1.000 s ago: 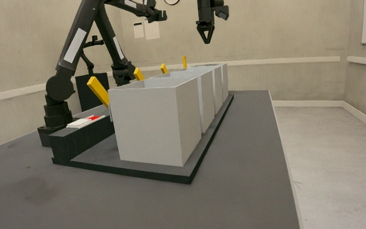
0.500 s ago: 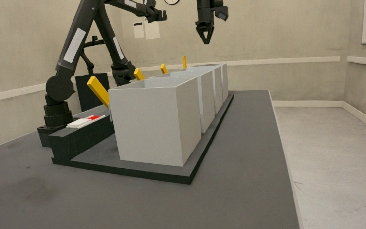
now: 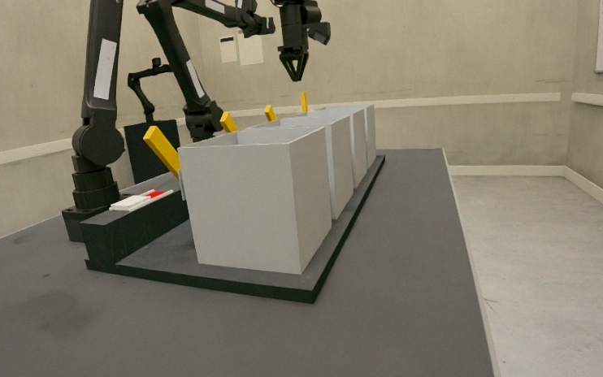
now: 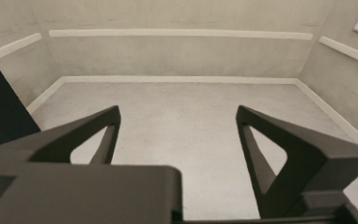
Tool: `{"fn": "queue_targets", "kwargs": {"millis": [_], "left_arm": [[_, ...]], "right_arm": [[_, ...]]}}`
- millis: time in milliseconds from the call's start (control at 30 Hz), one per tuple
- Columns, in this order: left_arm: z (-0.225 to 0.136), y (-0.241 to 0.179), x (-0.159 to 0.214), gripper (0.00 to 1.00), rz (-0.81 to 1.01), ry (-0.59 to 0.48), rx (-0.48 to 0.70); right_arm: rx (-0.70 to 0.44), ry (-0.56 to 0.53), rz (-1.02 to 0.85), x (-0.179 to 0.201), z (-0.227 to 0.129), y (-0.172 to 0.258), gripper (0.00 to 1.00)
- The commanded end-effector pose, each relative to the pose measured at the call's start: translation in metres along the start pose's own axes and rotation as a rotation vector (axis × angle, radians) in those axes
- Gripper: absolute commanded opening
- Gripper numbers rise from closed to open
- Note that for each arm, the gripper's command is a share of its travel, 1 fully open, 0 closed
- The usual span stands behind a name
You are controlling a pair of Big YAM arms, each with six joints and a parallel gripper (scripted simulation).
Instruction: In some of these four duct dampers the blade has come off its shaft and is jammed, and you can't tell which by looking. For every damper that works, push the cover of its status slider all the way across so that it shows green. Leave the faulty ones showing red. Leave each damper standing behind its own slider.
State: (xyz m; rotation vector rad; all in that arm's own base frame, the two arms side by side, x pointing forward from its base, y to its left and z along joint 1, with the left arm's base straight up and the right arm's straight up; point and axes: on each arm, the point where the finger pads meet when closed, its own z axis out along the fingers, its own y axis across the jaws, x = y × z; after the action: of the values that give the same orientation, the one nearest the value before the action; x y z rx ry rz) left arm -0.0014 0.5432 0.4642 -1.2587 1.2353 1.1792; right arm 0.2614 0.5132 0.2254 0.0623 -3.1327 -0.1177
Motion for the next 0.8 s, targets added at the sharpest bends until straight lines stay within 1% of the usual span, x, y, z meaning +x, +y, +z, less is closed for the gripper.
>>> {"fn": "queue_targets", "kwargs": {"millis": [0, 100, 167, 200, 333, 367, 467, 533, 767], "left_arm": [[0.000, 0.003, -0.036, 1.00, 0.012, -0.053, -0.003], [0.000, 0.003, -0.036, 1.00, 0.012, -0.053, -0.003], [0.000, 0.003, -0.036, 1.00, 0.012, -0.053, -0.003], [0.000, 0.003, -0.036, 1.00, 0.012, -0.053, -0.003], [0.000, 0.003, -0.036, 1.00, 0.012, -0.053, -0.003], [0.000, 0.003, -0.036, 1.00, 0.012, -0.053, -0.003], [0.000, 0.003, -0.036, 1.00, 0.012, -0.053, -0.003], [0.000, 0.003, -0.036, 1.00, 0.012, -0.053, -0.003], [0.000, 0.003, -0.036, 1.00, 0.012, -0.053, -0.003]], "right_arm": [[-0.028, -0.028, 0.068, -0.030, -0.003, 0.001, 0.36], [-0.018, -0.021, 0.069, -0.029, -0.003, -0.002, 0.36], [-0.055, -0.042, 0.067, -0.026, -0.027, -0.004, 0.36], [-0.057, -0.040, 0.044, -0.015, -0.028, 0.003, 0.36], [-0.057, -0.040, 0.041, -0.014, -0.028, 0.003, 0.36], [-0.019, -0.018, 0.043, -0.017, -0.003, 0.005, 0.36], [-0.021, -0.020, 0.059, -0.025, -0.004, 0.000, 0.36], [-0.042, -0.033, 0.062, -0.025, -0.018, -0.003, 0.36], [-0.024, -0.023, 0.053, -0.019, -0.002, -0.003, 0.36]]}}
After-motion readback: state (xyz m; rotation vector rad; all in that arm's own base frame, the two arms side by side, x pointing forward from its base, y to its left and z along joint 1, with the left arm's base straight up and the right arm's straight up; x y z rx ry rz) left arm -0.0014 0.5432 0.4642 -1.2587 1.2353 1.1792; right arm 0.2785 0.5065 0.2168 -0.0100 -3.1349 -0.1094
